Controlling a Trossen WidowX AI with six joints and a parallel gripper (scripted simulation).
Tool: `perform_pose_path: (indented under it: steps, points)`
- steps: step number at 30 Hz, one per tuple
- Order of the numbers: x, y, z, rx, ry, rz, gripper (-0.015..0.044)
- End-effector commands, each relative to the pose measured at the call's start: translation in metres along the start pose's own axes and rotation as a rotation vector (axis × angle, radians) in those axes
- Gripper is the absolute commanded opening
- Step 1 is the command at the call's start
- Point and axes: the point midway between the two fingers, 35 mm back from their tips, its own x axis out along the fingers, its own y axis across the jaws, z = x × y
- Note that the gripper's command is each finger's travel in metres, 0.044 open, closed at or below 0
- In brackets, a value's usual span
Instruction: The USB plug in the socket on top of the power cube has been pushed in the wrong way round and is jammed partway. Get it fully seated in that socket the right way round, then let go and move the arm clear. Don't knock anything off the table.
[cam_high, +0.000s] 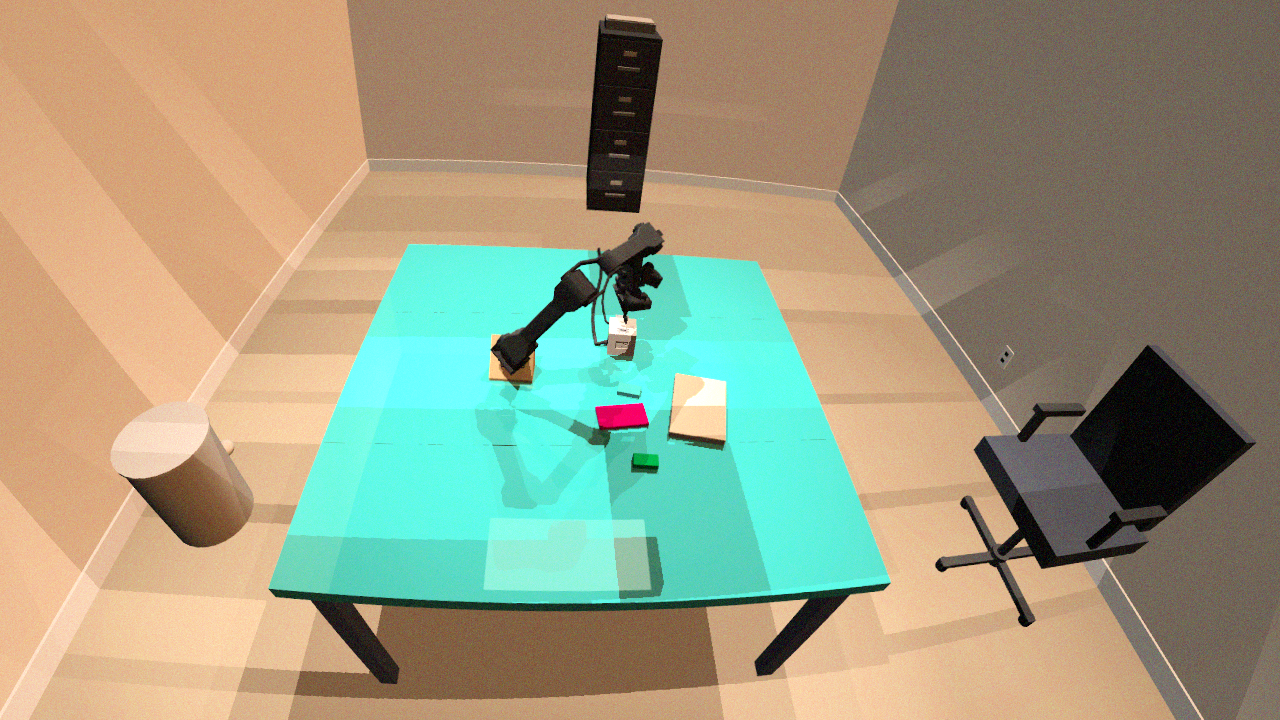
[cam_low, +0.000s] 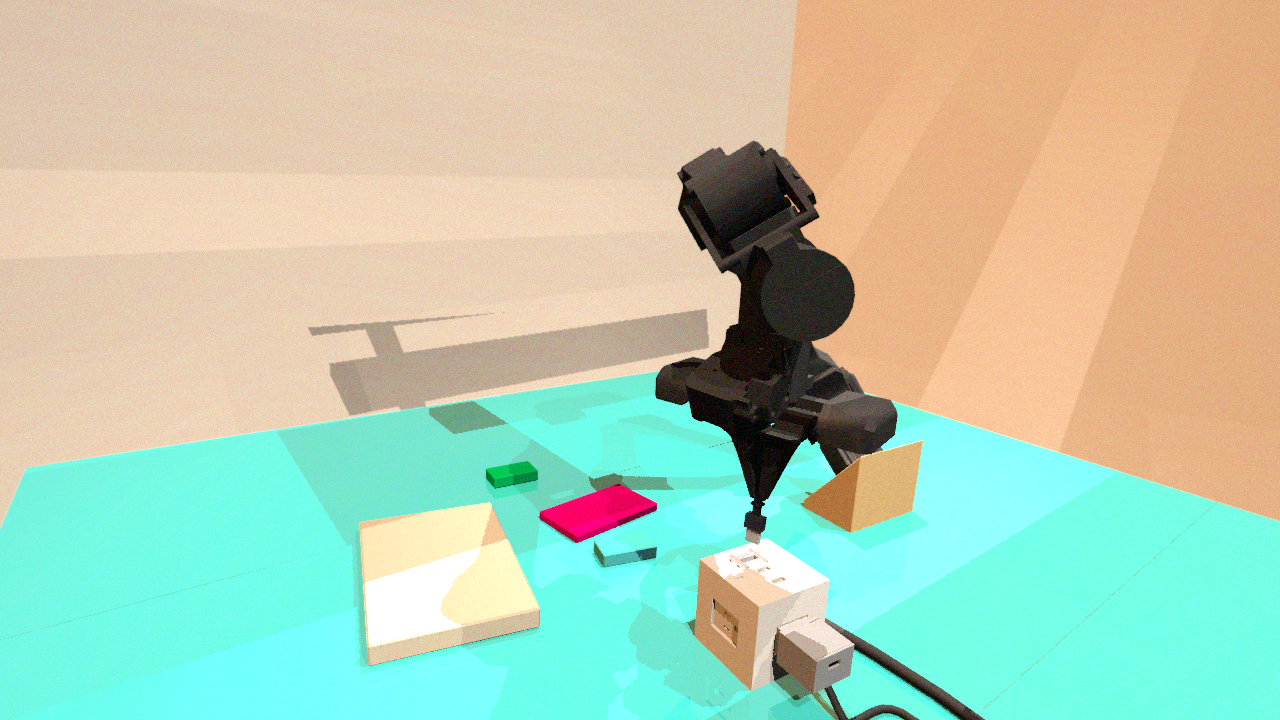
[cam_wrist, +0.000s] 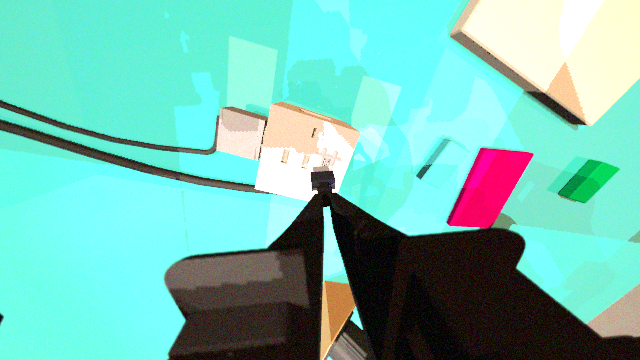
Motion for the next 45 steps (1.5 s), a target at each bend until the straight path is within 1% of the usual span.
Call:
perform_pose_path:
  steps: [1,40,45]
  points:
    - [0.0003,0.0002,-0.0002,-0.124,0.0,0.001,0.0]
    - [0.0003,0.0002,-0.0002,-1.145,0.0,0.001,0.0]
    - [0.0003,0.0002,-0.0002,-1.185,0.0,0.001,0.0]
